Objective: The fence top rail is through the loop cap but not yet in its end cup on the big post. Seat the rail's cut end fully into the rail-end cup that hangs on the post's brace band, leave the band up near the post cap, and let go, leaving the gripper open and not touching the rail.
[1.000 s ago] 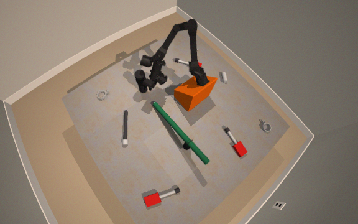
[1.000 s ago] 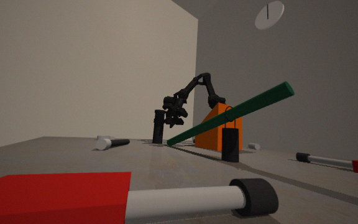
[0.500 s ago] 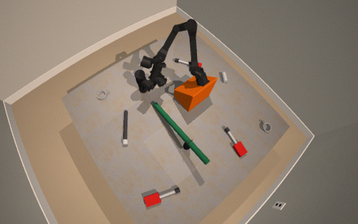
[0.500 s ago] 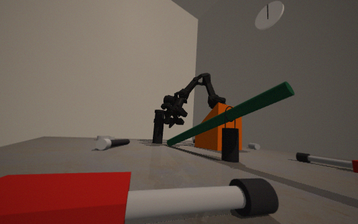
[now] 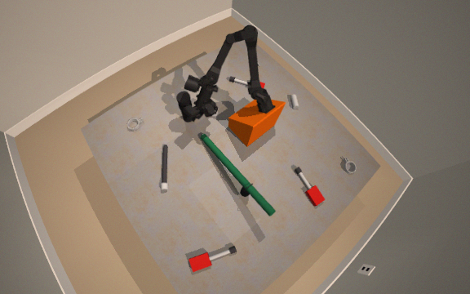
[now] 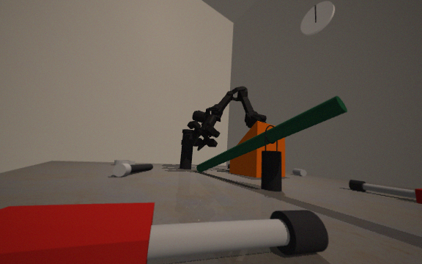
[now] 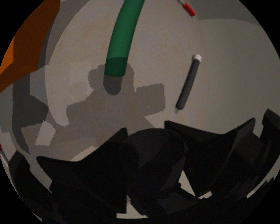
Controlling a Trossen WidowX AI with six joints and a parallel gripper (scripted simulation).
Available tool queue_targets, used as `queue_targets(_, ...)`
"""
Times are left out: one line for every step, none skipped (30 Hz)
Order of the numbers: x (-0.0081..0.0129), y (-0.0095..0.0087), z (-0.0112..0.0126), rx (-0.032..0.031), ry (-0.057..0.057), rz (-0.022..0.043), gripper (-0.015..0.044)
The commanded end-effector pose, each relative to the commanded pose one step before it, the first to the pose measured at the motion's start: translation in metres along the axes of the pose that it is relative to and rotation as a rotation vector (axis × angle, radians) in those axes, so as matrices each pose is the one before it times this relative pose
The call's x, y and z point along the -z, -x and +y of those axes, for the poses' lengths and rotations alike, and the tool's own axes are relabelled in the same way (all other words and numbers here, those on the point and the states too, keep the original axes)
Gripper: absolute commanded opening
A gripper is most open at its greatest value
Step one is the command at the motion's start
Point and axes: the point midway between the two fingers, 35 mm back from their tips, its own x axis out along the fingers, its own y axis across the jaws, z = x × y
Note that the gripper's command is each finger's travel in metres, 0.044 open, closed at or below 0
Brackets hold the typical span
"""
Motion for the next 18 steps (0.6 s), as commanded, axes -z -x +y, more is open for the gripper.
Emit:
queue_targets(-0.00056, -0.00191, -0.00265, 0.00020, -0.0278, 0.01366, 0.0000)
queue_targets(0.00000, -0.00055, -0.00093, 0.00000, -0.0101, 0.00574, 0.0000)
queue_targets(-0.00002, -0.00067, -0.00118, 0.00013, -0.0129, 0.00729, 0.0000)
queue_targets(-0.00004, -0.00053, -0.00097, 0.00022, -0.0106, 0.00598, 0.0000)
queue_targets(-0.00002, -0.00018, -0.00034, 0.00010, -0.0037, 0.00207, 0.0000)
queue_targets(0.00001, -0.00017, -0.00027, -0.00006, -0.0030, 0.00172, 0.0000)
queue_targets(0.00002, -0.00036, -0.00058, -0.00009, -0.0063, 0.00363, 0.0000)
queue_targets(0.00002, -0.00043, -0.00071, -0.00006, -0.0078, 0.00444, 0.0000)
queue_targets(0.00000, -0.00054, -0.00092, -0.00001, -0.0100, 0.00570, 0.0000)
queue_targets(-0.00002, -0.00067, -0.00118, 0.00012, -0.0129, 0.00728, 0.0000)
queue_targets(-0.00004, -0.00054, -0.00098, 0.00021, -0.0107, 0.00605, 0.0000)
queue_targets(-0.00002, -0.00018, -0.00034, 0.00009, -0.0037, 0.00210, 0.0000)
queue_targets(0.00001, -0.00017, -0.00028, -0.00005, -0.0030, 0.00172, 0.0000)
queue_targets(0.00002, -0.00035, -0.00058, -0.00009, -0.0063, 0.00362, 0.0000)
queue_targets(0.00002, -0.00058, -0.00096, -0.00007, -0.0105, 0.00600, 0.0000)
queue_targets(0.00000, -0.00059, -0.00101, 0.00002, -0.0110, 0.00625, 0.0000)
queue_targets(-0.00003, -0.00061, -0.00108, 0.00013, -0.0118, 0.00665, 0.0000)
queue_targets(-0.00004, -0.00044, -0.00080, 0.00017, -0.0088, 0.00496, 0.0000)
